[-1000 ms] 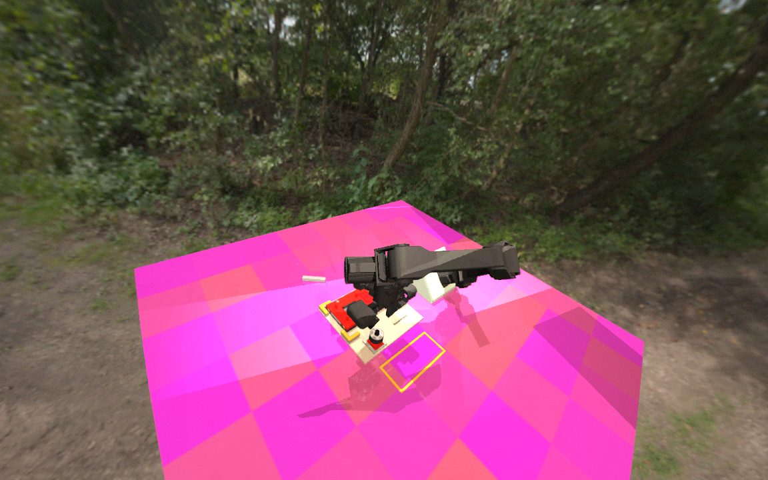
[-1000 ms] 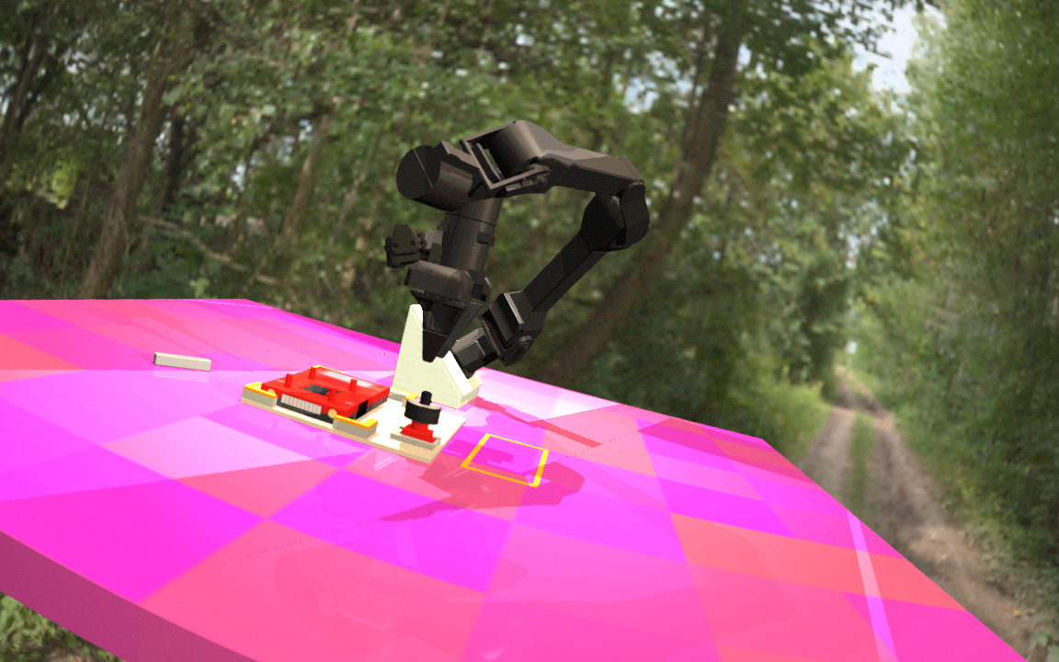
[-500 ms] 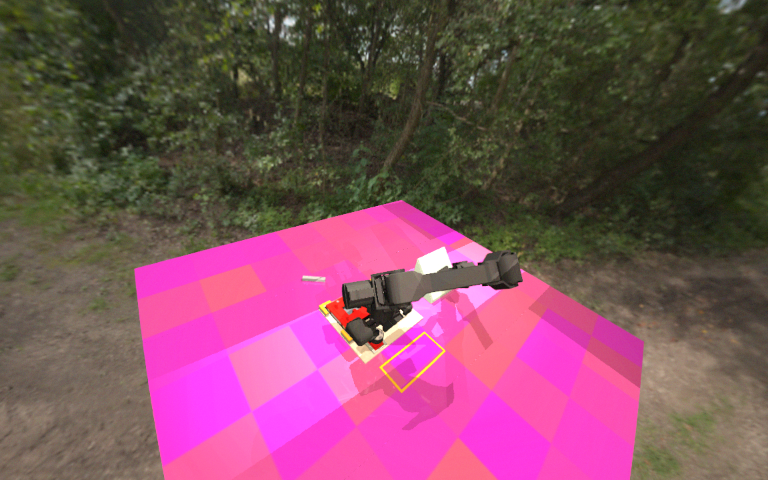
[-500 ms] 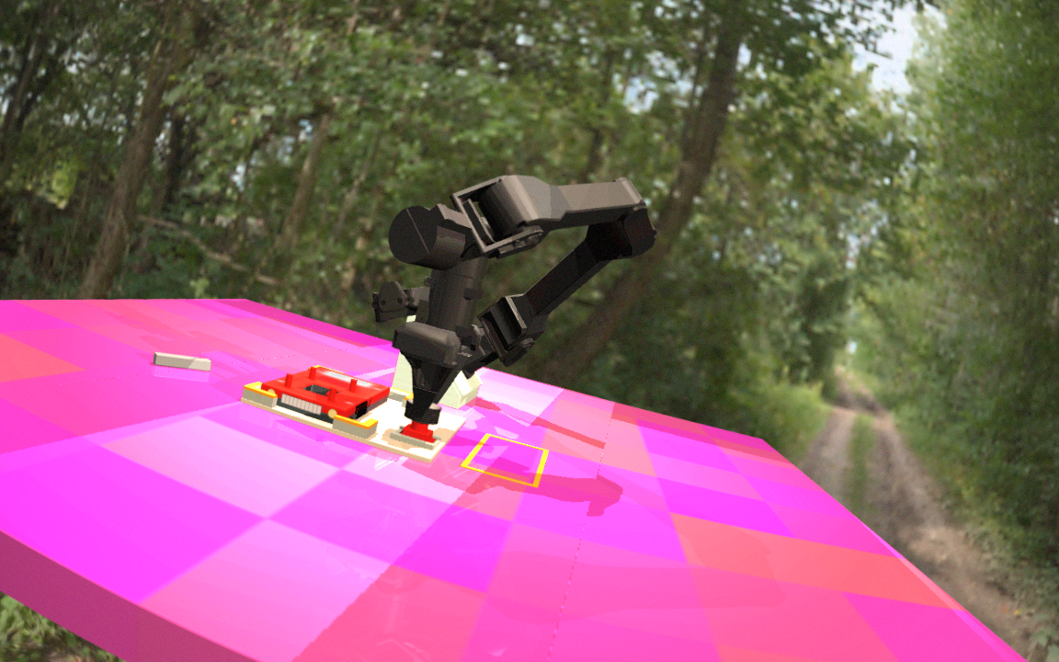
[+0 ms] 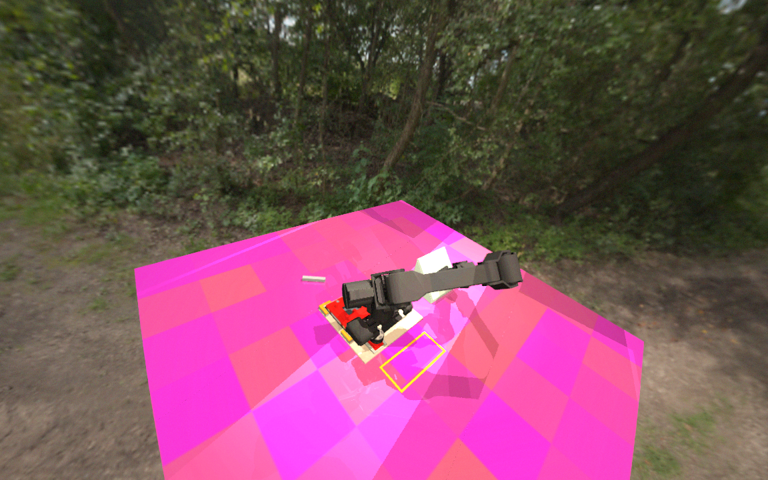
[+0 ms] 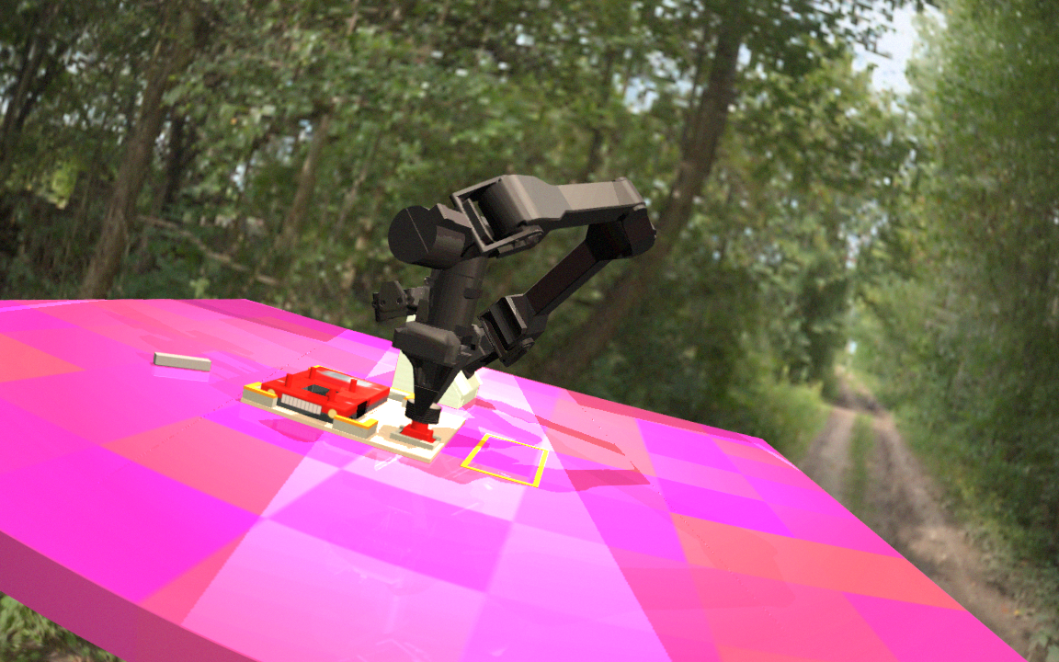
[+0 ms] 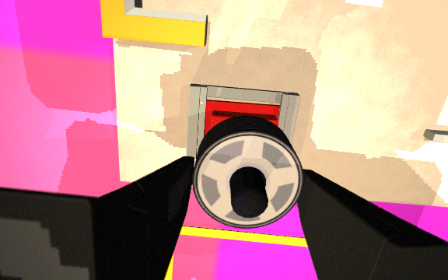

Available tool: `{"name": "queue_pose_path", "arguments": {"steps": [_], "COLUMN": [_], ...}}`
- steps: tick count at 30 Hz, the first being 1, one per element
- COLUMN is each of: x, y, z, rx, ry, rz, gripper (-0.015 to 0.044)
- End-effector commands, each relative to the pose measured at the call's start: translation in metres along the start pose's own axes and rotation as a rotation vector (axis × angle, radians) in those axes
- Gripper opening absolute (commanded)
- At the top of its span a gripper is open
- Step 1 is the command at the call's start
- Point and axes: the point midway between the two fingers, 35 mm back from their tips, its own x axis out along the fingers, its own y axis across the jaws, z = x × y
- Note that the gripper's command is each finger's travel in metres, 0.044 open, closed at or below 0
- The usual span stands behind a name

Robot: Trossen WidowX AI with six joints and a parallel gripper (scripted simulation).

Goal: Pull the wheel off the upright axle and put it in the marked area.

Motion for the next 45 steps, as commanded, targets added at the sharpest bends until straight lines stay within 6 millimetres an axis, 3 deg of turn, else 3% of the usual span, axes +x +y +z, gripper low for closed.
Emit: {"name": "queue_pose_path", "arguments": {"steps": [1,45], "x": [-0.002,-0.016], "y": [0.0,0.001], "z": [0.0,0.0], "rx": [-0.003,0.0], "ry": [-0.001,-0.001], "rz": [0.001,0.005], "gripper": [0.0,0.0]}}
